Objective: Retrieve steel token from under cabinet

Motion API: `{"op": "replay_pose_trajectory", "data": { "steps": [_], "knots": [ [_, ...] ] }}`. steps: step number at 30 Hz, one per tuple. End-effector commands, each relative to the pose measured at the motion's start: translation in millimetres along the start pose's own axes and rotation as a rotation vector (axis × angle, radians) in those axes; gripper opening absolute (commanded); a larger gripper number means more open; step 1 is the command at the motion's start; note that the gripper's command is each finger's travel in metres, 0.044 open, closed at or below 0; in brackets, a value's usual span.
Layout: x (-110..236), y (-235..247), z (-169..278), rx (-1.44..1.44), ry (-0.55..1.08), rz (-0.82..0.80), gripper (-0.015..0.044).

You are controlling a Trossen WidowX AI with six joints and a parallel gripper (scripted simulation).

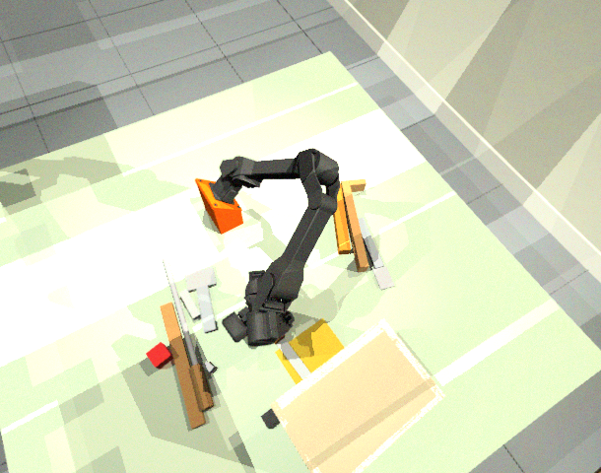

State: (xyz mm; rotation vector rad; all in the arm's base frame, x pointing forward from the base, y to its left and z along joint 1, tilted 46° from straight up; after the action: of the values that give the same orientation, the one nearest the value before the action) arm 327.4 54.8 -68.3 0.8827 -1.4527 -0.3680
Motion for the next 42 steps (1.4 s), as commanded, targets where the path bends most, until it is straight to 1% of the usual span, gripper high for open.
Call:
{"op": "replay_pose_trajectory", "data": {
  "steps": [1, 42],
  "knots": [
    [-0.9, 0.1, 6.9, 0.0, 0.003, -0.001, 0.0],
    [-1.0, -1.3, 57.4, -0.002, 0.005, 0.0, 0.0]
  ]
}}
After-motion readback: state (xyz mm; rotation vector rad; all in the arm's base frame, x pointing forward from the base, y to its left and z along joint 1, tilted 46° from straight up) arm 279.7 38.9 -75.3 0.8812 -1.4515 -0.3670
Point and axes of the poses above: the point midway between the two fingers, 35 mm back from their tips, its own x axis back along the fingers, its own y axis across the jaws, z = x × y, the point moved 2 cm from there along x, back along the fingers, and after that the axes turned 1 degree about x, right-handed, at the moved point
